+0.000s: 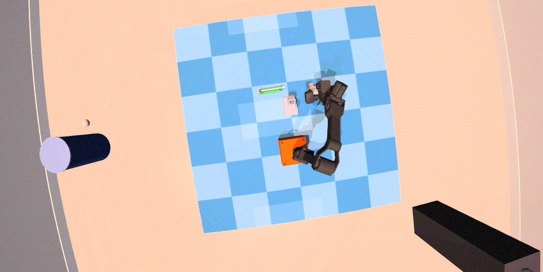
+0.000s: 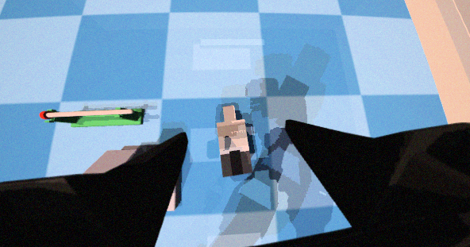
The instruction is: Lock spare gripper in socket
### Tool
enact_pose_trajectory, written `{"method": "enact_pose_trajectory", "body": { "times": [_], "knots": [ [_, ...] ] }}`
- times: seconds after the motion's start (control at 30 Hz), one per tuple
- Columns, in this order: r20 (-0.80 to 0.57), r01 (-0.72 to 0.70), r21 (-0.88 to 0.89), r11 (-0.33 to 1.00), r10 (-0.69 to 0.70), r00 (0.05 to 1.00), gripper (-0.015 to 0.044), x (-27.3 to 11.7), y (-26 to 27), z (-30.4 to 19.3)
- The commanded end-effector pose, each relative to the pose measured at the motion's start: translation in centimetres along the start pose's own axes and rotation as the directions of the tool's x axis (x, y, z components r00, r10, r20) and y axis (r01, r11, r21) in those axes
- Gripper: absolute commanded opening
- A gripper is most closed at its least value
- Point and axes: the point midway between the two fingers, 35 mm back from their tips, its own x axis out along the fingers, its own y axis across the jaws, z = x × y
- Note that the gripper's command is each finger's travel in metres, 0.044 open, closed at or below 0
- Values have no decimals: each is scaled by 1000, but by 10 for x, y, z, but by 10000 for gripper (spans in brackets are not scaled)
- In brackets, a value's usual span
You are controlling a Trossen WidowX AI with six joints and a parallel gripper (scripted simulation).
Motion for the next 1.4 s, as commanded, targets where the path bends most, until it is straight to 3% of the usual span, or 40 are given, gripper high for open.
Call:
{"method": "enact_pose_trajectory", "body": {
  "times": [0.0, 0.13, 1.37],
  "knots": [
    [-12, -13, -6, 1000, 13, 1000, 440, 22, 2, -15],
    [-16, -15, -12, 1000, 14, 1000, 440, 46, 4, -32],
    [-16, -15, -13, 1000, 15, 1000, 440, 94, 3, -60]
  ]
}}
